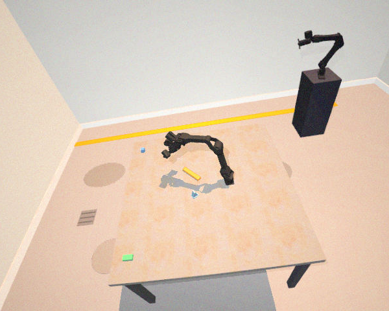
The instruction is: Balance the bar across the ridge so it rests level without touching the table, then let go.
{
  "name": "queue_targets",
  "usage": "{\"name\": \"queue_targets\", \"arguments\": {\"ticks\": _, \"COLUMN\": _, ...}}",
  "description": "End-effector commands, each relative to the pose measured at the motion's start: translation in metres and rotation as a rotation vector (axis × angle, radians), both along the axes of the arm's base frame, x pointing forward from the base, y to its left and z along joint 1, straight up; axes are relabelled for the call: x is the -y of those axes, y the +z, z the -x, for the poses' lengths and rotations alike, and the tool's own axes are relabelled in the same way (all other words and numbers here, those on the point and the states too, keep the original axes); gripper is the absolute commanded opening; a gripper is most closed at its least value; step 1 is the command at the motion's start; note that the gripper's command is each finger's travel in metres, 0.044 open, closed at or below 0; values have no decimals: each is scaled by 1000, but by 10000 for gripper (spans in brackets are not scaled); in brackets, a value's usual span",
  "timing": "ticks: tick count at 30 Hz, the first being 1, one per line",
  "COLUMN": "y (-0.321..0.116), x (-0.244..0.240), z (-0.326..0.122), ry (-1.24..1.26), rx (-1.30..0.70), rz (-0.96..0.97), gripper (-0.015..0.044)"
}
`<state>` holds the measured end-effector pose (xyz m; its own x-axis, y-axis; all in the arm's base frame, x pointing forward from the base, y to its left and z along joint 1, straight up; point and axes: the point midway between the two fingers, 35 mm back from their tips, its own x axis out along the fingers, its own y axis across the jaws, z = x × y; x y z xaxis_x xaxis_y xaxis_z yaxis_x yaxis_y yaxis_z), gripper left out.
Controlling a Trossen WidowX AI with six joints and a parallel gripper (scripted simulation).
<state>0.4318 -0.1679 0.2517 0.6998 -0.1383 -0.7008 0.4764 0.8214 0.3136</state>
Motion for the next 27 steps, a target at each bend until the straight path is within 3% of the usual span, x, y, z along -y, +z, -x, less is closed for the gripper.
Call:
{"name": "queue_targets", "arguments": {"ticks": 1, "y": -36, "x": 1, "z": 20, "ry": -48, "rx": -149, "rz": -54, "gripper": 315}}
{"name": "queue_targets", "arguments": {"ticks": 14, "y": -128, "x": -16, "z": 115, "ry": -176, "rx": -705, "rz": -211, "gripper": 315}}
{"name": "queue_targets", "arguments": {"ticks": 20, "y": -135, "x": -17, "z": 120, "ry": -181, "rx": -734, "rz": -217, "gripper": 315}}
{"name": "queue_targets", "arguments": {"ticks": 27, "y": -172, "x": -17, "z": 119, "ry": -181, "rx": -734, "rz": -217, "gripper": 315}}
